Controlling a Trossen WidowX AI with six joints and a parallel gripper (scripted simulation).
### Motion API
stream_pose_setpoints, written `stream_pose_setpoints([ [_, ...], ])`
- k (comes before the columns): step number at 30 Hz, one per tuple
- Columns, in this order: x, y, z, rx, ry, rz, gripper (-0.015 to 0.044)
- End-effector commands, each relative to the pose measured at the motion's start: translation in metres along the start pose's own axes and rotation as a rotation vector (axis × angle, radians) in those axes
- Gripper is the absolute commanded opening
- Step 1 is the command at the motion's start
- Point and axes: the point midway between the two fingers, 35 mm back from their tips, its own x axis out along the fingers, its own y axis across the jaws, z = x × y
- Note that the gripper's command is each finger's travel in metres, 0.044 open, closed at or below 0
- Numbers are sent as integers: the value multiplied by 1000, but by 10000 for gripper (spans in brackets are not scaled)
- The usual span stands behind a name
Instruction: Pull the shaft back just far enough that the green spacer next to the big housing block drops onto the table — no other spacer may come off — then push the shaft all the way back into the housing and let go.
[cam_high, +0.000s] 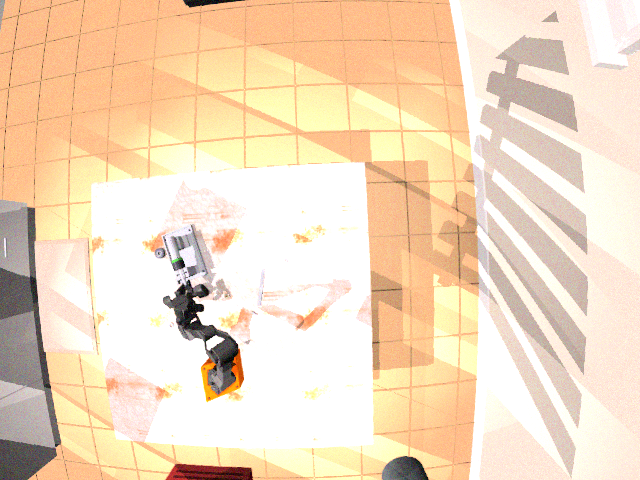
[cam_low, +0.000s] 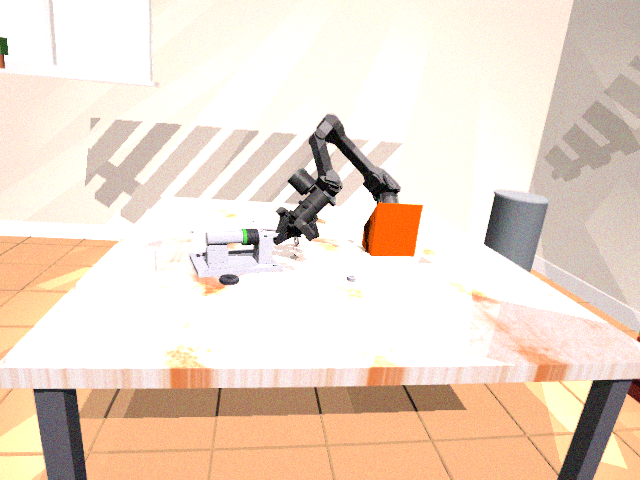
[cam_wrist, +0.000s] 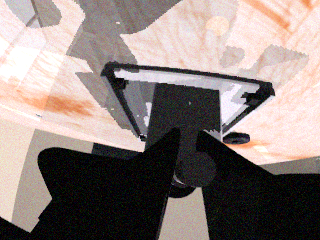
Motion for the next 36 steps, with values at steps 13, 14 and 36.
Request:
stream_pose_setpoints([
  [13, -5, 0, 6, -1, -2, 2, 0],
  [14, -6, 0, 6, -1, -2, 2, 0],
  [36, -7, 0, 8, -1, -2, 2, 0],
])
